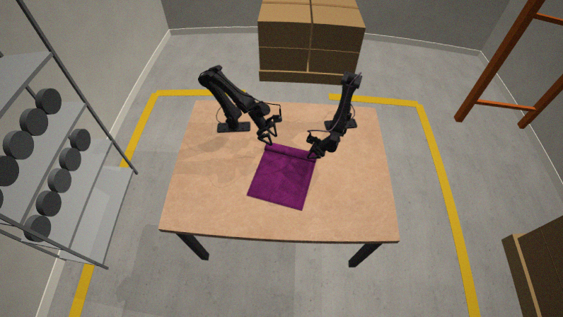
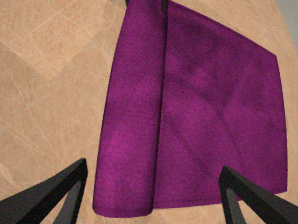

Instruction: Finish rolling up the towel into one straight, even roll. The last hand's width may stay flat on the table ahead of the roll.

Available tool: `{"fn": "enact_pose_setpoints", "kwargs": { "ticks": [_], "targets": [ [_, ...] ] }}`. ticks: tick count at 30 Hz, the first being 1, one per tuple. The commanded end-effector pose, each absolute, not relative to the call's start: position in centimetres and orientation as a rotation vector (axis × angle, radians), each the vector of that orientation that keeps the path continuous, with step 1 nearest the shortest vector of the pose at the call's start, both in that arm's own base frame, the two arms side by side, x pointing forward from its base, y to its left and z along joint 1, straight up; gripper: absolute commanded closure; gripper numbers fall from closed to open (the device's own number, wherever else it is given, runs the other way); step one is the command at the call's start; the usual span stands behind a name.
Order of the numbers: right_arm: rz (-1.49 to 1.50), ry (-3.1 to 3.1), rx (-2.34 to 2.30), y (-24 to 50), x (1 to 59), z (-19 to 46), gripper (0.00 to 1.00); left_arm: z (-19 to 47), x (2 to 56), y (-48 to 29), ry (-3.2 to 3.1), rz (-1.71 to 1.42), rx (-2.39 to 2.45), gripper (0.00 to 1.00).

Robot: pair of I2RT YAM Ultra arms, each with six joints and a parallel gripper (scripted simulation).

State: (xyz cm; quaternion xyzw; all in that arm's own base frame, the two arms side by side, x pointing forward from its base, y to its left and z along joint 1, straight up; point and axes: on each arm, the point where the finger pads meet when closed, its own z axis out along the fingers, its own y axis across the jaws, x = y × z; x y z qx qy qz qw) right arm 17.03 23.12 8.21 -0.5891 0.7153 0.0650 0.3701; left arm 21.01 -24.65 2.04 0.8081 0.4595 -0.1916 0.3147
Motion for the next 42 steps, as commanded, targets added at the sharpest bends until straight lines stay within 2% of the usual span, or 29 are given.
{"fn": "enact_pose_setpoints", "kwargs": {
  "ticks": [1, 16, 42],
  "targets": [
    [0.163, 1.842, -1.508, 23.29, 17.04, 7.93, 0.02, 1.96, 21.02, -25.08, 1.194, -0.509, 2.124, 0.56],
    [0.163, 1.842, -1.508, 23.29, 17.04, 7.93, 0.02, 1.96, 21.02, -25.08, 1.194, -0.509, 2.124, 0.72],
    [0.163, 1.842, -1.508, 23.29, 17.04, 7.93, 0.02, 1.96, 21.02, -25.08, 1.195, -0.510, 2.125, 0.81]
  ]
}}
